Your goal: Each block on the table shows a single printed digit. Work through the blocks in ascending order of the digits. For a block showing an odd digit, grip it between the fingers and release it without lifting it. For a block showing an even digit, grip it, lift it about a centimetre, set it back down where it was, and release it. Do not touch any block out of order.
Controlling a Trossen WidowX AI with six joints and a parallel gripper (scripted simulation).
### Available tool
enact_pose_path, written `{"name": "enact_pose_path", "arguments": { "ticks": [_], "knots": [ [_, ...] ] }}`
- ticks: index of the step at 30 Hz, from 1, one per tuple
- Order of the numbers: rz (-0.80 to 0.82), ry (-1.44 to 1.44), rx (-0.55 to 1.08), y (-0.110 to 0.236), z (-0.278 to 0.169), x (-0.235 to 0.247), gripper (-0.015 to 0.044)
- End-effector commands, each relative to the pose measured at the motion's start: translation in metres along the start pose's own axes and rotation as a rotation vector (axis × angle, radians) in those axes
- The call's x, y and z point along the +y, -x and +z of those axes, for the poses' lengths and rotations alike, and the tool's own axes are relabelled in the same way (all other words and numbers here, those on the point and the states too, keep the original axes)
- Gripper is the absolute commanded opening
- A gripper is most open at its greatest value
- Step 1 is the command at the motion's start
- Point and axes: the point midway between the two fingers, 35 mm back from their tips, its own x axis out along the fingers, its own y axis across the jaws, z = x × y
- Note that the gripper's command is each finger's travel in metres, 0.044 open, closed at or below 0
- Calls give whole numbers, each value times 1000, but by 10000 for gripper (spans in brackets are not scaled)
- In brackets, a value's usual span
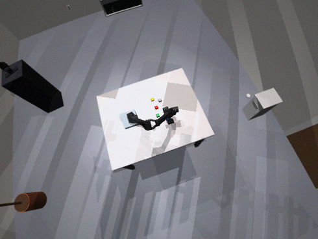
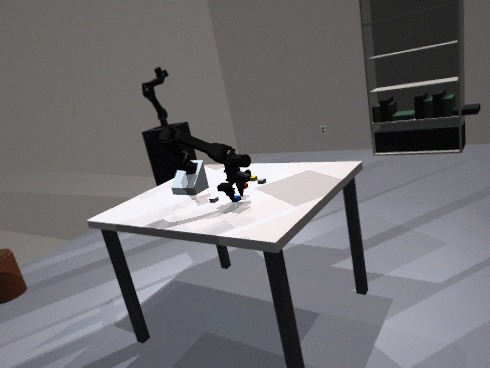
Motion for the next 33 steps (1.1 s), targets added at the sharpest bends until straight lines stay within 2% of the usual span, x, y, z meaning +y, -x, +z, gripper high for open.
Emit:
{"name": "enact_pose_path", "arguments": {
  "ticks": [1,4,7,11,13,18,22,30,33],
  "knots": [
    [-2,4,-1,0,0,0,400],
    [-2,4,-1,3,0,0,400],
    [0,4,-1,33,0,0,400],
    [-1,4,-1,36,0,0,400],
    [1,4,-3,46,2,1,348],
    [3,4,-1,114,1,1,216],
    [3,4,-1,117,0,0,120],
    [3,4,-1,117,0,0,120],
    [14,6,-3,118,7,34,120]
  ]
}}
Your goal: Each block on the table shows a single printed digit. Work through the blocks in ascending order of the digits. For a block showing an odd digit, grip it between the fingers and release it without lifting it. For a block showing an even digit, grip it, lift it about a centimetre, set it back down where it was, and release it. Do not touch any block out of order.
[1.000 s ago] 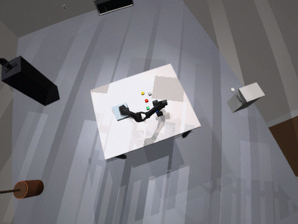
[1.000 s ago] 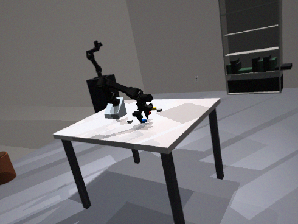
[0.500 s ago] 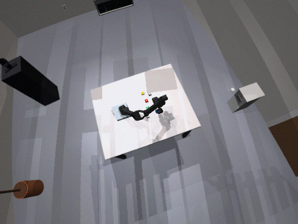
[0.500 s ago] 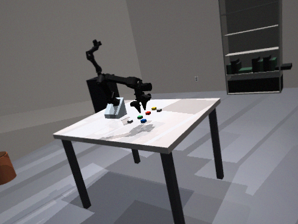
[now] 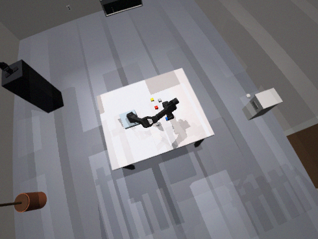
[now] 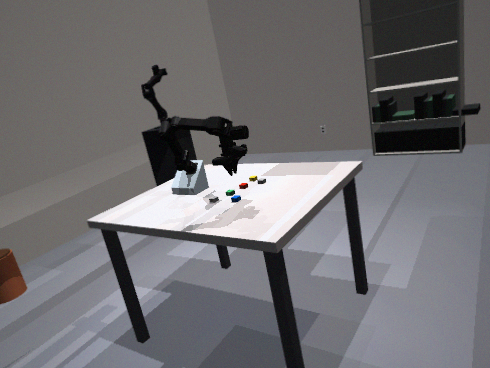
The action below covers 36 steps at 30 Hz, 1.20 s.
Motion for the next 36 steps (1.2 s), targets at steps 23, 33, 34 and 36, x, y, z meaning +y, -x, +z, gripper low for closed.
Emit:
{"name": "enact_pose_path", "arguments": {
  "ticks": [23,33,34,36],
  "knots": [
    [13,10,-1,-48,-17,225,225],
    [10,10,-1,-78,-19,224,400],
    [10,10,-1,-78,-19,224,400],
    [10,10,-1,-80,-19,224,400]
  ]
}}
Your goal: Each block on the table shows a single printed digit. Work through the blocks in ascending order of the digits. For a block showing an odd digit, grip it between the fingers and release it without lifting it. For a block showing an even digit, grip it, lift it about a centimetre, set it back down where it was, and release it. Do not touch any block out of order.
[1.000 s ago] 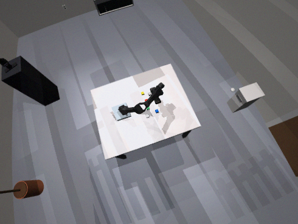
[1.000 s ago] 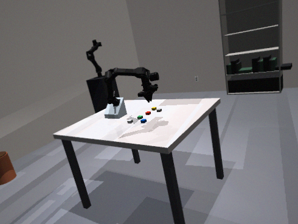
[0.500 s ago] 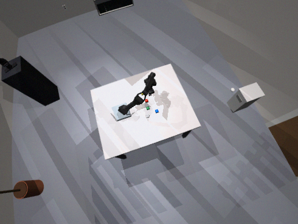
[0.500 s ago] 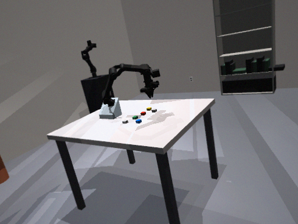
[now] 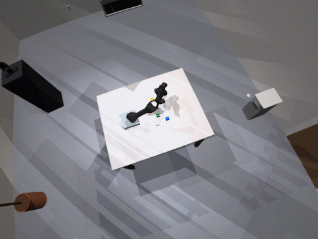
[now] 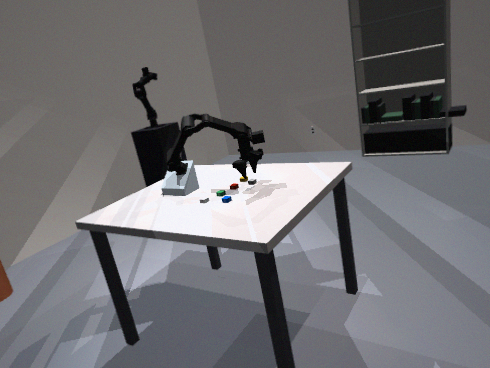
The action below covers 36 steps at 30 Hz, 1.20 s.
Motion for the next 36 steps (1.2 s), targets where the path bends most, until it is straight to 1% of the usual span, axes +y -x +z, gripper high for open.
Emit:
{"name": "enact_pose_path", "arguments": {
  "ticks": [1,23,33,34,36],
  "knots": [
    [-3,5,-5,-3,0,0,400],
    [-4,5,-5,-36,0,-1,400],
    [-4,5,-5,-36,0,-1,138],
    [-4,5,-5,-36,0,-1,120],
    [-4,5,-5,-36,0,-1,120]
  ]
}}
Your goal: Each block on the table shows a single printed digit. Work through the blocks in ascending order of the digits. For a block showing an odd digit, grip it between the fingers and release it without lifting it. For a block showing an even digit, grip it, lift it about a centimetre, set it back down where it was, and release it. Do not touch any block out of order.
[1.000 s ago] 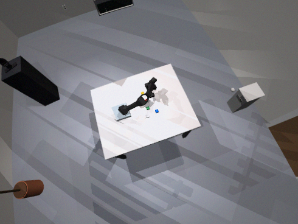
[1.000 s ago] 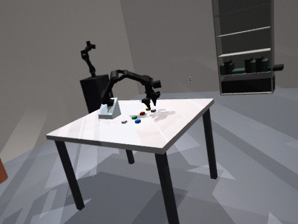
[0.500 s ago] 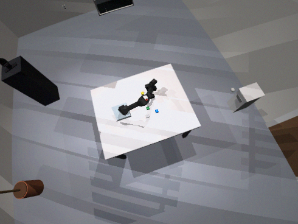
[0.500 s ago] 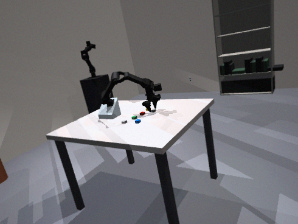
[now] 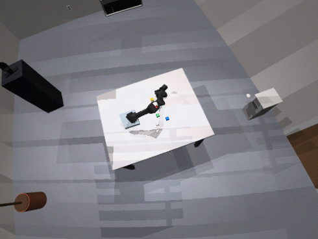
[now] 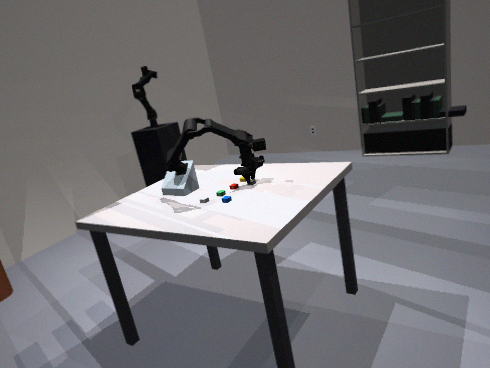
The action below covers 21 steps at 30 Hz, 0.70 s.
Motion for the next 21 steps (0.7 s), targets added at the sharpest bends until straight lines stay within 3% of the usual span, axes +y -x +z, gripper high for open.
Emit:
{"name": "enact_pose_path", "arguments": {
  "ticks": [1,21],
  "knots": [
    [-3,4,-3,0,1,0,120],
    [-3,4,-3,6,1,0,120]
  ]
}}
